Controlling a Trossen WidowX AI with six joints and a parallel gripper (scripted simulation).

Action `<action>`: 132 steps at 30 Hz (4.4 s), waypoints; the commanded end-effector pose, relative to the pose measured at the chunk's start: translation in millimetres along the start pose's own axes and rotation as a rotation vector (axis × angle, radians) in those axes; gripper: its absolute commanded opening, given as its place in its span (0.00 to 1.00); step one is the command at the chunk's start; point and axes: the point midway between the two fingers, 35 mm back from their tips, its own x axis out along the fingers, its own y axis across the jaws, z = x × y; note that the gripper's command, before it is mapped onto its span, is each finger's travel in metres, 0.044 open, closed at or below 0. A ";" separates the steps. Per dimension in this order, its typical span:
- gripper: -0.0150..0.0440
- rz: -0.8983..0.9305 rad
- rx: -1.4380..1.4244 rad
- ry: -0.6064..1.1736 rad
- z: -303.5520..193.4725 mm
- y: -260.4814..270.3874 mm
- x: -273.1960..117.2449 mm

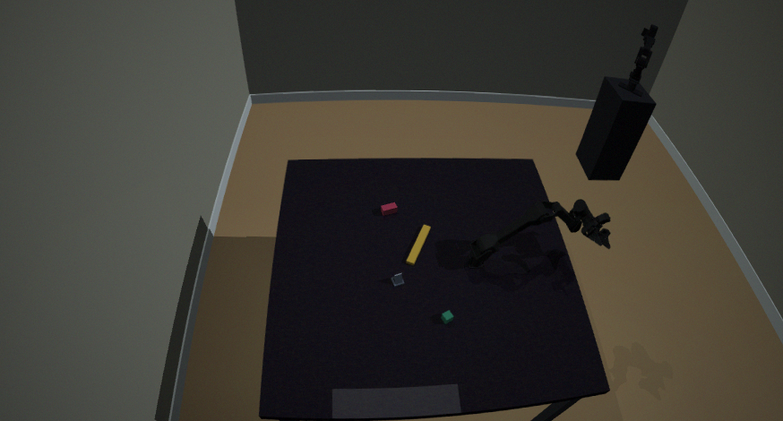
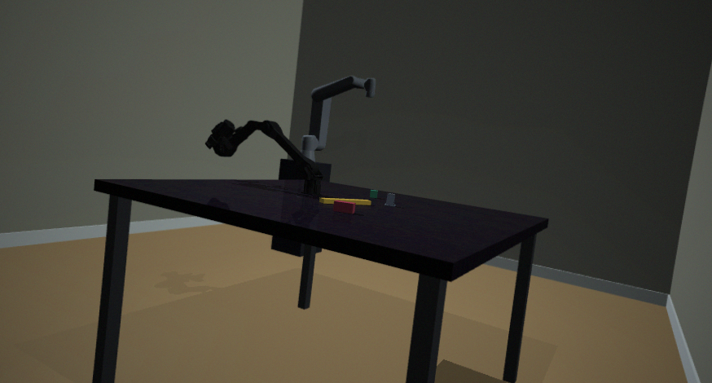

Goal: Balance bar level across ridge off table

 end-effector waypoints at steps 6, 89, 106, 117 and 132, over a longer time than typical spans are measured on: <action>0.79 0.062 0.038 -0.086 18.6 3.3 -23.3; 0.79 1.160 -0.963 -1.700 -96.3 -191.1 -604.9; 0.79 1.256 -1.147 -2.109 -182.9 -290.5 -635.7; 0.79 1.275 -1.275 -2.414 -244.3 -360.9 -629.6; 0.79 1.220 -1.452 -2.838 -320.3 -447.2 -585.3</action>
